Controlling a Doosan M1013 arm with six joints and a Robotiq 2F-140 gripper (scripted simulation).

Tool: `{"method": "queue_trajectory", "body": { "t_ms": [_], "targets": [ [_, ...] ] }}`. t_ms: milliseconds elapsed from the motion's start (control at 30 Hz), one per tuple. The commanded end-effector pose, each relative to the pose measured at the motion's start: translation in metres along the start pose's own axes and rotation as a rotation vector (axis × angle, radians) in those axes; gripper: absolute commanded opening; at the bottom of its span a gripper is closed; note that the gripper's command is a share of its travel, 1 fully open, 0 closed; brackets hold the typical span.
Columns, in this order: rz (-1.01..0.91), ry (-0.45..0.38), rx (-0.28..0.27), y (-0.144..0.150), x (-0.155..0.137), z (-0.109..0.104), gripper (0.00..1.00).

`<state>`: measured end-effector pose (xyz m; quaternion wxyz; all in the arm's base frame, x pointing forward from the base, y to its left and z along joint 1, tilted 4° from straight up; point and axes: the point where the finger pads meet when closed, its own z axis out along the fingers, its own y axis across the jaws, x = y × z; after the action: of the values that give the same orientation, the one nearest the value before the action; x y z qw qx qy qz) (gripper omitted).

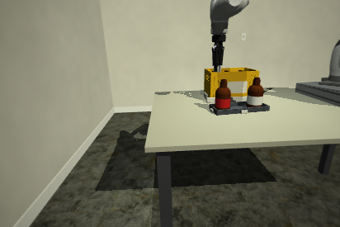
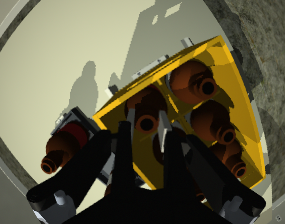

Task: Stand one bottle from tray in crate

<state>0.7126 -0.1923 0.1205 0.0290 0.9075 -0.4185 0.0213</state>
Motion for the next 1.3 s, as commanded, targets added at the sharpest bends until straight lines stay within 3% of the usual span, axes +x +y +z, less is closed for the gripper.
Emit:
{"method": "queue_trajectory", "body": {
  "t_ms": [0,300,333,1267],
  "targets": [
    [0.0,0.0,0.0,0.0,0.0,-0.0002,0.0],
    [0.0,0.0,0.0,0.0,0.0,-0.0002,0.0],
    [0.0,0.0,0.0,0.0,0.0,-0.0002,0.38],
    [0.0,0.0,0.0,0.0,0.0,-0.0002,0.38]
  ]
}}
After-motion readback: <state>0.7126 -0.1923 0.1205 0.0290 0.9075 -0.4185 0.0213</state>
